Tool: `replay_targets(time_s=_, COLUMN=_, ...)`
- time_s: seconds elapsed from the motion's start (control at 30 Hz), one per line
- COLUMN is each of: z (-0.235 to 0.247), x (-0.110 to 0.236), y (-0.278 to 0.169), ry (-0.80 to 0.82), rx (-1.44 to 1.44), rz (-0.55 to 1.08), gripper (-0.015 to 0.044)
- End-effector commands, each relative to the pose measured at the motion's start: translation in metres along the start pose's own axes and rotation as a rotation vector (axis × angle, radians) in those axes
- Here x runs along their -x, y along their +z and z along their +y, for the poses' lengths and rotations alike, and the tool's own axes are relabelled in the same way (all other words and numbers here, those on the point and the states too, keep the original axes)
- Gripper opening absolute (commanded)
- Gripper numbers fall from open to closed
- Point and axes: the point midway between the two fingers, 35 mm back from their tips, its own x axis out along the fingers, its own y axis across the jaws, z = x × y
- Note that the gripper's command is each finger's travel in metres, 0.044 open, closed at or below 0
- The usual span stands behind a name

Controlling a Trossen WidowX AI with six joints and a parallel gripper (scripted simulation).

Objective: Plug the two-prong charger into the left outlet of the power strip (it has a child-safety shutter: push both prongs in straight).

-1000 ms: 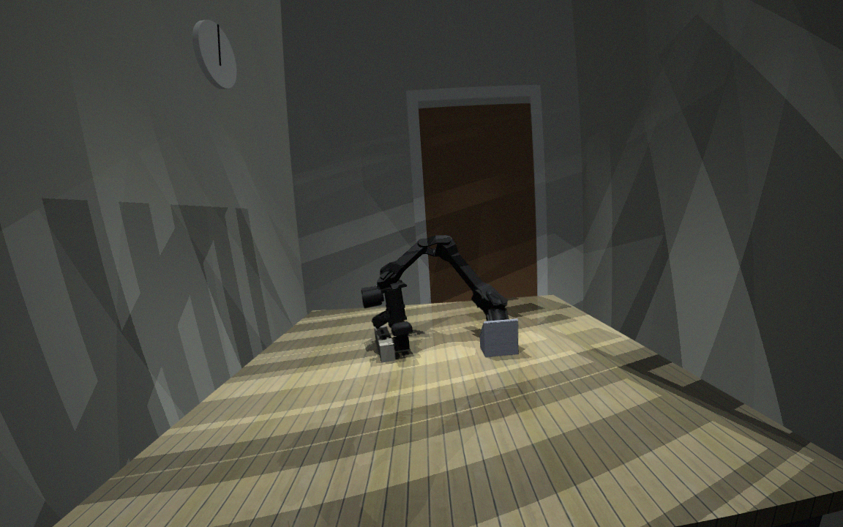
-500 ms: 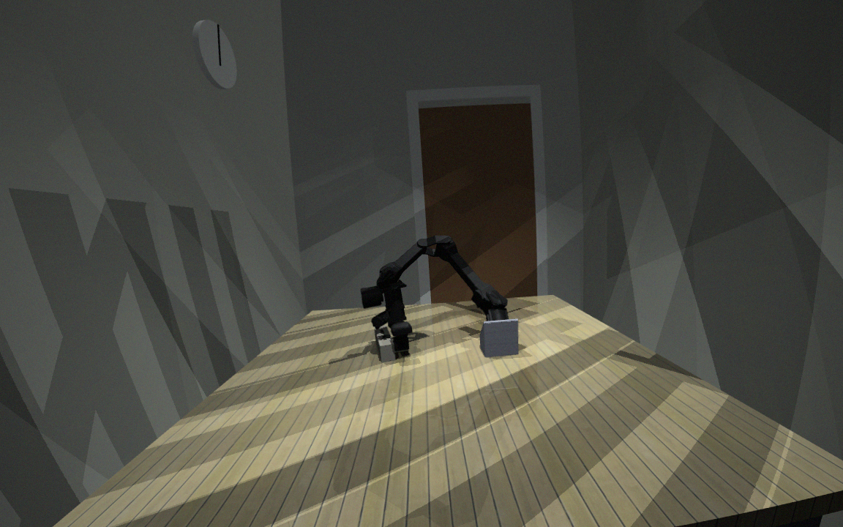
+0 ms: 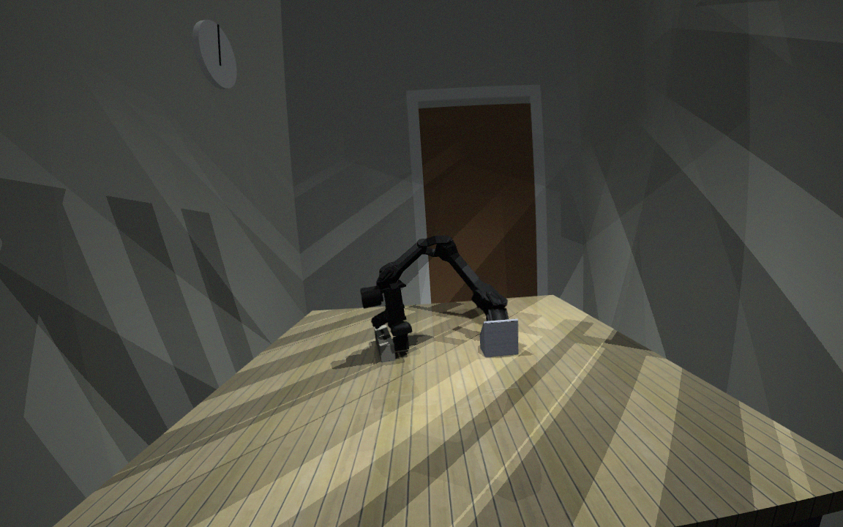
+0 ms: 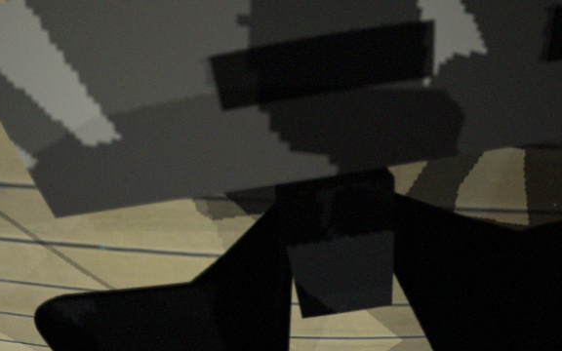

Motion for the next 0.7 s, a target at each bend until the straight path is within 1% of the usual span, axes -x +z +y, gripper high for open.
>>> replay_targets(time_s=0.0, z=-0.0002, x=0.002, y=0.0032, ry=0.0, rx=-0.006, rz=-0.009, gripper=0.0)
replay_targets(time_s=0.67, z=-0.0004, x=0.0026, y=0.0108, ry=0.0, rx=-0.006, rz=-0.01, gripper=0.0)
